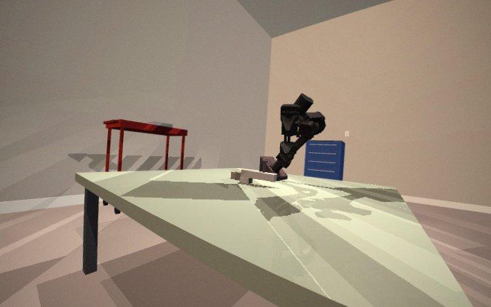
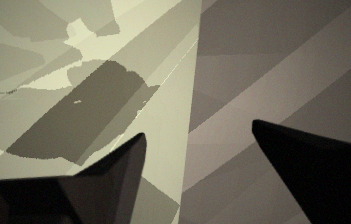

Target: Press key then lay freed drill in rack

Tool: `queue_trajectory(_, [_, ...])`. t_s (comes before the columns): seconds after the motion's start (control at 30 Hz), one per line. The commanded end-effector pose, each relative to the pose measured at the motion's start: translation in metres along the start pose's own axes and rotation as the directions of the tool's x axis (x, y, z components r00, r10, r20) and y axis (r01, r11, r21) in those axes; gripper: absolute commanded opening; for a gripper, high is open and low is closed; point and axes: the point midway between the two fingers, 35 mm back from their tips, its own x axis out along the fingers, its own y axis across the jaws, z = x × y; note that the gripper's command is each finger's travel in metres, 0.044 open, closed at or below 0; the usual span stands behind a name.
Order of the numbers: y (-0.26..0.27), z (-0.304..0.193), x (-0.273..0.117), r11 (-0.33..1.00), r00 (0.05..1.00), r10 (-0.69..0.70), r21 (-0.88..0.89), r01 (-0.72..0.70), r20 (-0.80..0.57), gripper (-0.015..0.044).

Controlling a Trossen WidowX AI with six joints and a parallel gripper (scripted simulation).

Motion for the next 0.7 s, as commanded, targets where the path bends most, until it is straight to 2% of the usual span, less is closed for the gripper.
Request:
queue_trajectory(0.0, [0.000,0.000,0.000,1.000,1.000,0.000,0.000,0.000,0.000,0.0374])
queue_trajectory(0.27, [0.001,-0.003,0.000,1.000,1.000,0.007,0.010,-0.007,-0.007,0.0164])
queue_trajectory(0.47, [0.051,-0.076,-0.027,0.915,0.953,0.237,0.372,-0.154,-0.188,0.0006])
queue_trajectory(0.67, [0.108,-0.125,-0.075,0.659,0.835,0.486,0.736,-0.156,-0.259,0.0000])
